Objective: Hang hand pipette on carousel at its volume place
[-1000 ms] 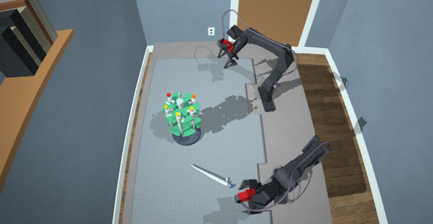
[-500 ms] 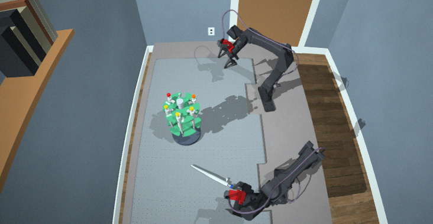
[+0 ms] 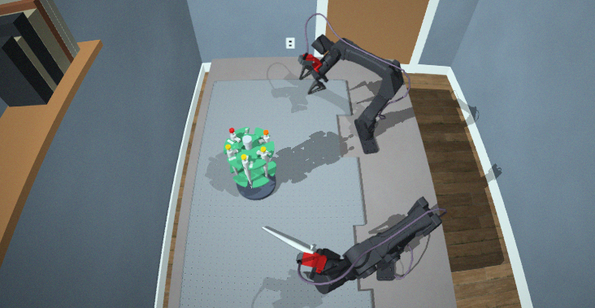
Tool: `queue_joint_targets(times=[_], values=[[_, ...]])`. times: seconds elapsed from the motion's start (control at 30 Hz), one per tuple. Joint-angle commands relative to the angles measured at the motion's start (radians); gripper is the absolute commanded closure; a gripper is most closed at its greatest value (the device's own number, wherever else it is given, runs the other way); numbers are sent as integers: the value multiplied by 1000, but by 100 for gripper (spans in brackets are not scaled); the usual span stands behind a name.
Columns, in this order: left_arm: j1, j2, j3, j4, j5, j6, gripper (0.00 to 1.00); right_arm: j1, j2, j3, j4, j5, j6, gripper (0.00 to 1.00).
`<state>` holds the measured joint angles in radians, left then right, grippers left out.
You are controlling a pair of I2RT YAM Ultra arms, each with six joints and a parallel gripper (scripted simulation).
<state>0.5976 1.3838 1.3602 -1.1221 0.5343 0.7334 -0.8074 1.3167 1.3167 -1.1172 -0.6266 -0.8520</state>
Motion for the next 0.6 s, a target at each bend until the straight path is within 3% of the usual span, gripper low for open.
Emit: queue_joint_targets(times=[0.0, 0.5, 0.57], values=[[-39, 30, 39, -33, -57, -80, 46, -8, 0, 24, 14, -21, -5, 0], [-526, 364, 286, -235, -459, -576, 46, -8, 0, 24, 14, -21, -5, 0], [-526, 364, 286, -235, -459, -576, 46, -8, 0, 24, 14, -21, -5, 0]])
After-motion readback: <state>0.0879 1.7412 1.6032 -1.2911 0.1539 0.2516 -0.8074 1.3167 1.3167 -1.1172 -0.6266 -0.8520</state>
